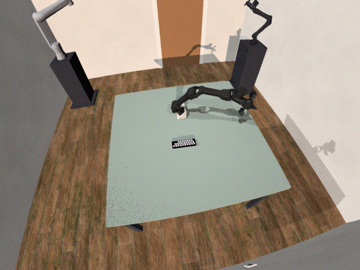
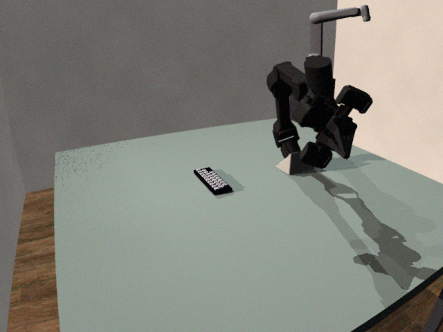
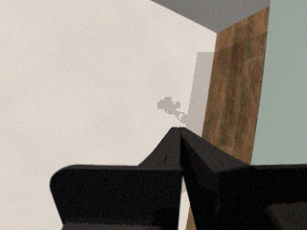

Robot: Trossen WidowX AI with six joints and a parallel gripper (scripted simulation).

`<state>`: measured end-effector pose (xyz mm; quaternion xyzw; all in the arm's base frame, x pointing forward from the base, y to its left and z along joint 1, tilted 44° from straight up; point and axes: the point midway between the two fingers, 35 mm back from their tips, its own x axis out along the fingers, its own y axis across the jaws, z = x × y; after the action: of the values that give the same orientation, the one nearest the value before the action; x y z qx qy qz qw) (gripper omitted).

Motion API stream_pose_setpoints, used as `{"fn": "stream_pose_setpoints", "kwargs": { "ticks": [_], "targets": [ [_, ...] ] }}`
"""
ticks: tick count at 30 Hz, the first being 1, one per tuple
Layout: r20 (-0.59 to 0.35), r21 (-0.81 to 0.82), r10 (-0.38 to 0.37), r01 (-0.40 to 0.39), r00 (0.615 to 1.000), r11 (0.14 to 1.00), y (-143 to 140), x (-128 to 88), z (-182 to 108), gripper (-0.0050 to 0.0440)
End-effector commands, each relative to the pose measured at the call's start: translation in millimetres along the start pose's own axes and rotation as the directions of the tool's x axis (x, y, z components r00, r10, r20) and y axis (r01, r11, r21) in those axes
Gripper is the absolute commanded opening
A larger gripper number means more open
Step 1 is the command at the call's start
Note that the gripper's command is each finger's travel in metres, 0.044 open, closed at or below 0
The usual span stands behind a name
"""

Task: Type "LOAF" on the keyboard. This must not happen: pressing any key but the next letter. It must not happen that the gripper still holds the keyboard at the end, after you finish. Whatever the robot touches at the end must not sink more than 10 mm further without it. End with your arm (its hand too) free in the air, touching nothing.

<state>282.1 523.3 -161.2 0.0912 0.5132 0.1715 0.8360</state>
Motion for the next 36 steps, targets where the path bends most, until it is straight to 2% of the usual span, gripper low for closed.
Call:
{"fn": "stream_pose_setpoints", "kwargs": {
  "ticks": [1,18,21,25,32,34,35,36],
  "targets": [
    [0.0,0.0,0.0,0.0,1.0,1.0,0.0,0.0,0.0,0.0],
    [0.0,-0.001,-0.006,0.006,1.0,1.0,-2.2,-0.5,1.5,0.0],
    [-0.008,-0.009,-0.102,0.102,0.995,0.995,-35.7,-9.9,23.3,0.0],
    [-0.018,-0.017,-0.177,0.176,0.984,0.984,-63.0,-19.6,38.6,0.0],
    [-0.053,-0.037,-0.351,0.349,0.935,0.936,-129.7,-50.1,69.4,0.0],
    [-0.053,-0.037,-0.351,0.349,0.935,0.936,-129.7,-50.1,69.4,0.0],
    [-0.066,-0.043,-0.416,0.414,0.907,0.909,-154.8,-64.3,79.3,0.0],
    [-0.07,-0.044,-0.432,0.43,0.899,0.902,-161.2,-68.0,81.9,0.0]
  ]
}}
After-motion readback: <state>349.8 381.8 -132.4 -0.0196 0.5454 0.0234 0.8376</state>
